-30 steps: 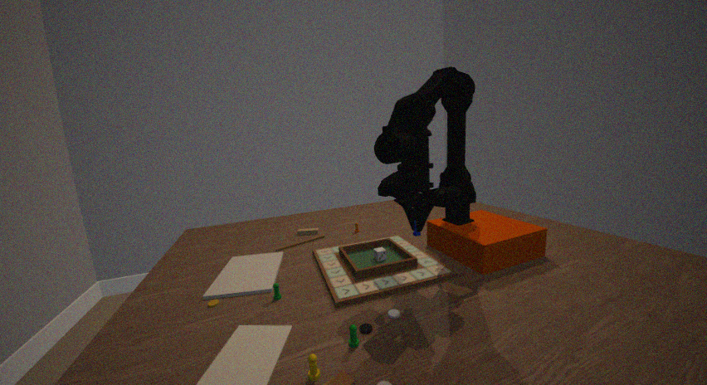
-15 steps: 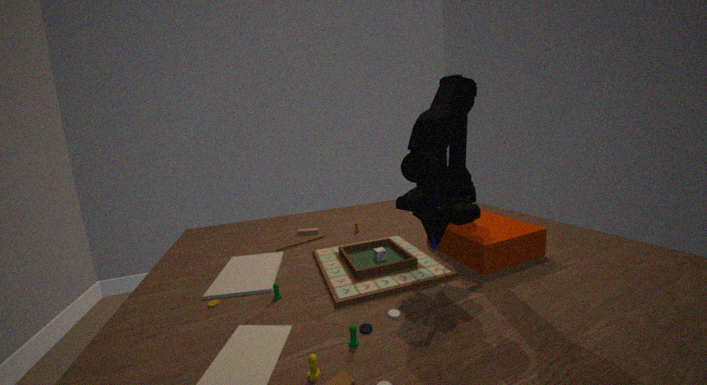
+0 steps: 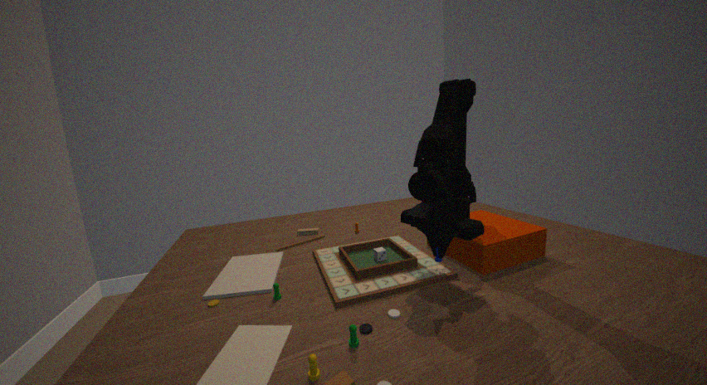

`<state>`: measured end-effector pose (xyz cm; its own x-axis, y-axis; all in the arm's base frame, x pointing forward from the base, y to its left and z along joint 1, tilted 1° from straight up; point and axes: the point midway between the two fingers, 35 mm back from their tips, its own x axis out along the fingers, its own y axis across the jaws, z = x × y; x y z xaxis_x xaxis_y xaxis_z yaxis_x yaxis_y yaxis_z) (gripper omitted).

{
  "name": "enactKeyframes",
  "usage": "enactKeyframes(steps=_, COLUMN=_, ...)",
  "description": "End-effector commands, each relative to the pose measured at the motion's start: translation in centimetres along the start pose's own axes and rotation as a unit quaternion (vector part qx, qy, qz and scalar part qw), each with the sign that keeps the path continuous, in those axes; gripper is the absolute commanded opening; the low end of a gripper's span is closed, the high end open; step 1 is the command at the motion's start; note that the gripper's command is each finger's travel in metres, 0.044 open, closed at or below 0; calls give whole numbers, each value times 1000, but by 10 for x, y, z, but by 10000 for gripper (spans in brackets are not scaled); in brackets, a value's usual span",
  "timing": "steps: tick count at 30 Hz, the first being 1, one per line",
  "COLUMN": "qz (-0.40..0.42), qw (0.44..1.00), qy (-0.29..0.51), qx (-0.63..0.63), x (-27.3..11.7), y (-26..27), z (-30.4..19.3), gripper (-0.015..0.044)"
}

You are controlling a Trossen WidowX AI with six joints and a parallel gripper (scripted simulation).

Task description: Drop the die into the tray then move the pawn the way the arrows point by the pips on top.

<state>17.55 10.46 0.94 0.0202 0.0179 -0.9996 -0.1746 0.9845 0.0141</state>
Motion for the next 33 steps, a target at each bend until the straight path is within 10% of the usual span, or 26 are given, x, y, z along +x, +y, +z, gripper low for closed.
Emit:
enactKeyframes(steps=1, qz=-2, qw=1000, qy=-2, qx=2, x=9, y=-1, z=0, gripper=0)
enactKeyframes(steps=16, qz=-2, qw=1000, qy=-2, qx=2, x=25, y=-1, z=0, gripper=0)
enactKeyframes(steps=33, qz=-2, qw=1000, qy=-2, qx=2, x=-30, y=0, z=0, gripper=440)
